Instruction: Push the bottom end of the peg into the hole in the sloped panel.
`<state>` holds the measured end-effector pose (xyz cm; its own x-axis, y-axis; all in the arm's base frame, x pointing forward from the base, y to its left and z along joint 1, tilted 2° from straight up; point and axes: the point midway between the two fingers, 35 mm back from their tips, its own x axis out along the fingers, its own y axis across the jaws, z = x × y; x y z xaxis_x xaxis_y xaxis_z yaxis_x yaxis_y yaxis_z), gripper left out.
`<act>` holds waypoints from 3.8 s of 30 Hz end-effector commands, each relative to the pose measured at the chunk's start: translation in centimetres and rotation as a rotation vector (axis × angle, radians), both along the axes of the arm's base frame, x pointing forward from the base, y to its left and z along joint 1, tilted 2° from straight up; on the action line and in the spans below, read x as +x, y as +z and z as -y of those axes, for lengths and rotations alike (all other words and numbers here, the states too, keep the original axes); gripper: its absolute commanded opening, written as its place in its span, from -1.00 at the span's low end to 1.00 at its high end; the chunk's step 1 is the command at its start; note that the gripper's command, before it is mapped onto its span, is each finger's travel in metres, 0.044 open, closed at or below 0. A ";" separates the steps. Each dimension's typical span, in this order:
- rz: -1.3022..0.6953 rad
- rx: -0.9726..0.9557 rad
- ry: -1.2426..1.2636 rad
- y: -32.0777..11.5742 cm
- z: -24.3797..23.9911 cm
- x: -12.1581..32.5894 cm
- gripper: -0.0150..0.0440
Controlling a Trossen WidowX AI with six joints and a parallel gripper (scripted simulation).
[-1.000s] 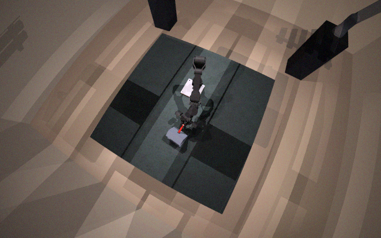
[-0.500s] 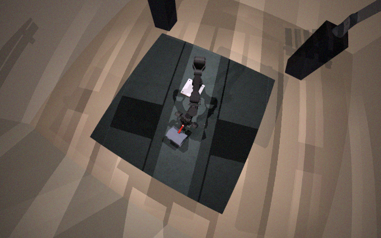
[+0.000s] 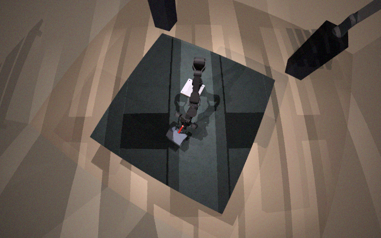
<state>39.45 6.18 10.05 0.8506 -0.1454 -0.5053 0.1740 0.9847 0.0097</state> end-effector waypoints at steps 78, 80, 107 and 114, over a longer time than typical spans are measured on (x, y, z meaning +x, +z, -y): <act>0.001 0.000 0.001 -0.1 -0.1 0.5 1.00; 0.001 0.000 0.001 0.0 -0.1 0.3 1.00; 0.003 0.000 0.005 1.9 -0.8 -2.2 1.00; 0.004 0.000 0.006 2.3 -1.0 -2.8 1.00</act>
